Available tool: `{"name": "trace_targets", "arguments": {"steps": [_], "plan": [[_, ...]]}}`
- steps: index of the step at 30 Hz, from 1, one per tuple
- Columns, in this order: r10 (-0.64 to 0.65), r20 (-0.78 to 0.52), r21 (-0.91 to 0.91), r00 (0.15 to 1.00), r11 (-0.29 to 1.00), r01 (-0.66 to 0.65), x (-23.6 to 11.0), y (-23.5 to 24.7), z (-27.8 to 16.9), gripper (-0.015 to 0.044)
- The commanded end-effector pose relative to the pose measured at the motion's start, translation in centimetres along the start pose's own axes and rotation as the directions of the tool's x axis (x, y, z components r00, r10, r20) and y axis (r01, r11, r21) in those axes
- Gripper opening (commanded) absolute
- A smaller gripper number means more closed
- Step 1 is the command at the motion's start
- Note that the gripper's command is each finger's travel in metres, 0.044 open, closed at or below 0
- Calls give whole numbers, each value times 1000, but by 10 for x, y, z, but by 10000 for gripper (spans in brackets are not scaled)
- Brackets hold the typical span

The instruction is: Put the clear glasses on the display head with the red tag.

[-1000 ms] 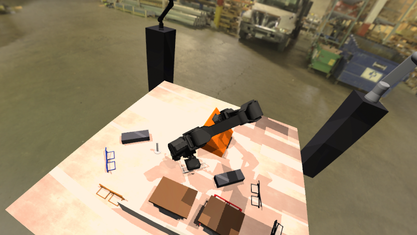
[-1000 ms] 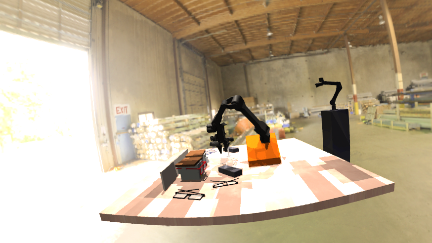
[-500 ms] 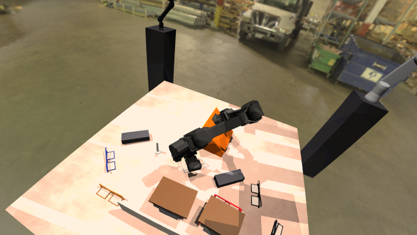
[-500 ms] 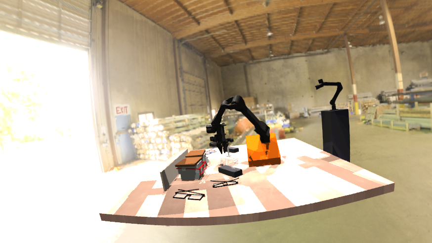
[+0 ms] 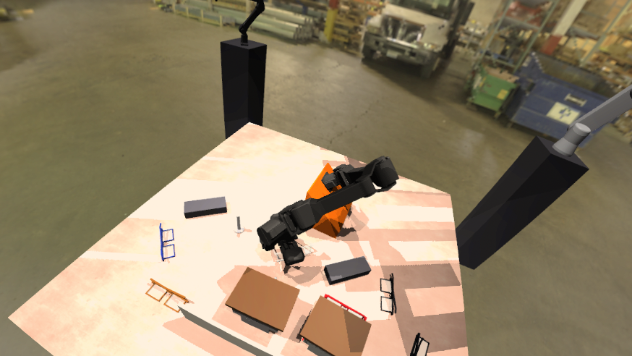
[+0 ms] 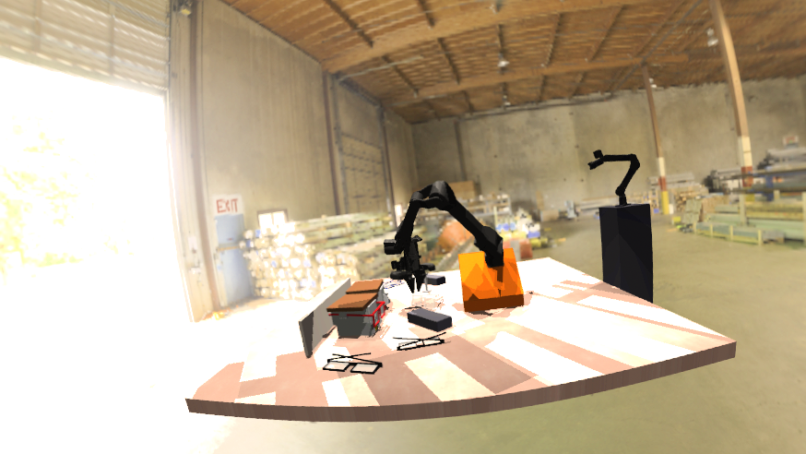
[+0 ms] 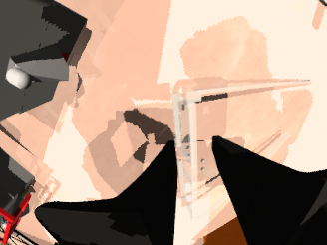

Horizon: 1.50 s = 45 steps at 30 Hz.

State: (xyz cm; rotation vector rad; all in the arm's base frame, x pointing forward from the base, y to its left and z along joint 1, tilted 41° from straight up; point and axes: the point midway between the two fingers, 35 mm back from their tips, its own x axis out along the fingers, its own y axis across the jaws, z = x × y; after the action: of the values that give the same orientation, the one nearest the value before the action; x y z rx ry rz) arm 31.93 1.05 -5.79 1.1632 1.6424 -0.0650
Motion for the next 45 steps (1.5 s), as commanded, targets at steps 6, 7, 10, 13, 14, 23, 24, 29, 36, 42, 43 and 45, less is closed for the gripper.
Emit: {"name": "trace_targets", "arguments": {"steps": [6, 7, 10, 13, 14, 23, 24, 29, 36, 42, 43, 45], "plan": [[3, -10, 10, 1000, 1000, -3, 17, 0, -2, 120], [3, -10, 10, 1000, 1000, -3, 18, 0, -2, 120], [3, -11, 10, 1000, 1000, -3, 23, 1, -3, 120], [4, -11, 10, 1000, 1000, -3, 28, 1, -3, 120], [4, -11, 10, 1000, 1000, -4, 30, 2, -3, 120], [4, -12, 10, 1000, 1000, -4, 37, 2, -4, 120], [4, -12, 10, 1000, 1000, -4, 37, 1, -4, 120], [4, -12, 10, 1000, 1000, -4, 37, -2, -4, 120], [1, -8, 8, 1000, 1000, -1, 36, 0, -4, 54], [1, -8, 8, 1000, 1000, -1, 36, 0, -4, 14], [1, -8, 8, 1000, 1000, -1, 36, 0, -4, 7], [1, -8, 8, 1000, 1000, -1, 36, 0, -4, 0]]}}
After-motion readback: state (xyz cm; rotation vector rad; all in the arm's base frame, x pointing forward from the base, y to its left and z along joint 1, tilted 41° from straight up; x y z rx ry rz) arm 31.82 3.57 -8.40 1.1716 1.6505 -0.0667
